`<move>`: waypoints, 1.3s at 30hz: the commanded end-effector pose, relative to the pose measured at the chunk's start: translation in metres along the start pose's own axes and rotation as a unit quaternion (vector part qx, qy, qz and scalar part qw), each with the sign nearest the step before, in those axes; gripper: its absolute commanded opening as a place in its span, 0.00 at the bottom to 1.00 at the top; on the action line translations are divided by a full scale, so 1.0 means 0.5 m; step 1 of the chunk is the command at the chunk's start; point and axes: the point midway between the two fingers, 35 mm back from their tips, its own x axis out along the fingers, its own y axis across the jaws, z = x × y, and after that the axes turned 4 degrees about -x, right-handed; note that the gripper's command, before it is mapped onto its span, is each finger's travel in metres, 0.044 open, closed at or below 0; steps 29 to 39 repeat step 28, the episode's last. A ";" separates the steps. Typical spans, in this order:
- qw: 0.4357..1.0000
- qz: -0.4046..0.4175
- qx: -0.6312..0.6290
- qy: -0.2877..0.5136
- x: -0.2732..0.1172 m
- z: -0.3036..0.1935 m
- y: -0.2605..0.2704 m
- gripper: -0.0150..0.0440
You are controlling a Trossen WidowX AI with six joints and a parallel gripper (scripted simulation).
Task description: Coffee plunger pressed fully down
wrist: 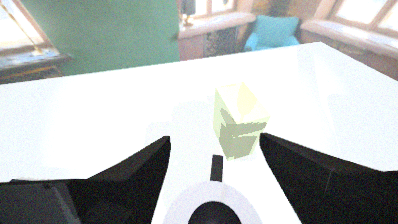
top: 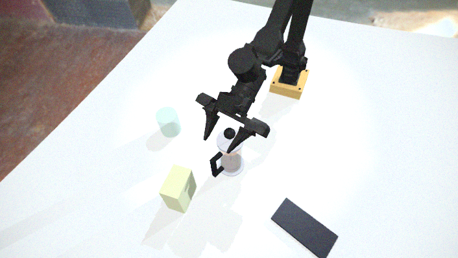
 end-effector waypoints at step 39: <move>1.000 0.004 -0.005 0.010 -0.148 0.086 0.004 1.00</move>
